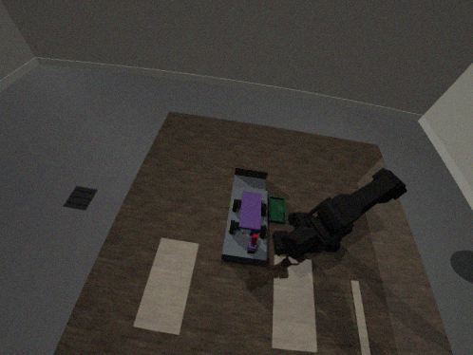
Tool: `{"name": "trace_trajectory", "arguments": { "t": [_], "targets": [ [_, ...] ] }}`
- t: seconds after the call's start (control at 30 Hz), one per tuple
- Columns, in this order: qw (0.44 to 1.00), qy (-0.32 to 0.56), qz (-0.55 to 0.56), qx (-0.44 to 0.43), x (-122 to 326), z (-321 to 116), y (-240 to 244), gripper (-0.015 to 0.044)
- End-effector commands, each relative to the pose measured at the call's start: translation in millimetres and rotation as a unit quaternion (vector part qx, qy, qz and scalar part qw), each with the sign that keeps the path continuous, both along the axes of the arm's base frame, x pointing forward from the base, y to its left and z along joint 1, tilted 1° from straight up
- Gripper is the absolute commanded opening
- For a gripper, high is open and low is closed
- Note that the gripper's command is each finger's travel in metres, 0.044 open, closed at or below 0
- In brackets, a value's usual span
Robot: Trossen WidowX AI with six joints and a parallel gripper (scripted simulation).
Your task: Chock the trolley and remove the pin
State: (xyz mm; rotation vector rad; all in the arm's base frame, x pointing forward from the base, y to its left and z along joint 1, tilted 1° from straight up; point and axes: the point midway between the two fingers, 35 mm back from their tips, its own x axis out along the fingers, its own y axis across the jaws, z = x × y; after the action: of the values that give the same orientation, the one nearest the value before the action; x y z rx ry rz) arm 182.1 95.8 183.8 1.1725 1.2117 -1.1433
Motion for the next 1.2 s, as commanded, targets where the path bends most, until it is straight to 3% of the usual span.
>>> {"name": "trace_trajectory", "arguments": {
  "t": [0.0, 0.4, 0.77, 1.17],
  "targets": [
    [1.0, 0.001, -0.001, 0.001, 1.6, 12.4, 2.2, 0.0],
    [1.0, 0.001, 0.021, 0.001, 2.3, 22.2, 3.5, 0.0],
    [0.978, 0.001, 0.208, -0.005, 2.3, 22.2, 3.5, 0.0],
    [0.915, 0.001, 0.403, -0.011, 2.3, 22.2, 3.5, 0.0]
  ]
}}
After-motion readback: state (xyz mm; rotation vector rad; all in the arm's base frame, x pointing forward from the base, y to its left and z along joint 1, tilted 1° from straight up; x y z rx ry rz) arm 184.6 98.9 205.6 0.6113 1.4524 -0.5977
